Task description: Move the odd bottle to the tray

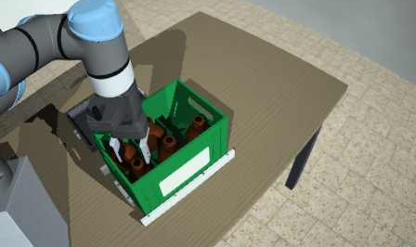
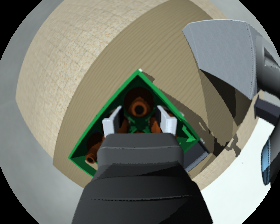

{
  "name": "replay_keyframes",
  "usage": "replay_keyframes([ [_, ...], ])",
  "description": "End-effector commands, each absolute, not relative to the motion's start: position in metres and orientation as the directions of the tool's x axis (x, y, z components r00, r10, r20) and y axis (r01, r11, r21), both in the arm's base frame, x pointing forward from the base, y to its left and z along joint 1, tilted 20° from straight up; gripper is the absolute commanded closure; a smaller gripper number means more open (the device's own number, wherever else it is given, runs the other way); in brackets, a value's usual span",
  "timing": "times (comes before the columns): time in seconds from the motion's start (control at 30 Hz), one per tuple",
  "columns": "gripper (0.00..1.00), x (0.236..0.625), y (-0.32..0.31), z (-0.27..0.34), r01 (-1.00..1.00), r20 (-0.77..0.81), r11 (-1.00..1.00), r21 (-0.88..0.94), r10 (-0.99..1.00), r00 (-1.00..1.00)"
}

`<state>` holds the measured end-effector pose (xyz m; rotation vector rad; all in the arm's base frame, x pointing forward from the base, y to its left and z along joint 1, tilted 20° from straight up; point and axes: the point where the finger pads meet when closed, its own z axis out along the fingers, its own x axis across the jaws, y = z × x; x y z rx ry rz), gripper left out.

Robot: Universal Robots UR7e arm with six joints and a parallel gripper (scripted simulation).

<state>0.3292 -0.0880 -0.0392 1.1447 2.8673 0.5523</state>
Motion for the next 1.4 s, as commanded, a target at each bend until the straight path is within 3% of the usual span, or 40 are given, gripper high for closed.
replay_keyframes([
  [0.0,0.00,0.330,-0.088,-0.040,0.666,0.123,0.672,0.324,0.668,-0.734],
  [1.37,0.00,0.334,-0.077,-0.072,0.666,0.123,0.672,0.324,0.668,-0.734],
])
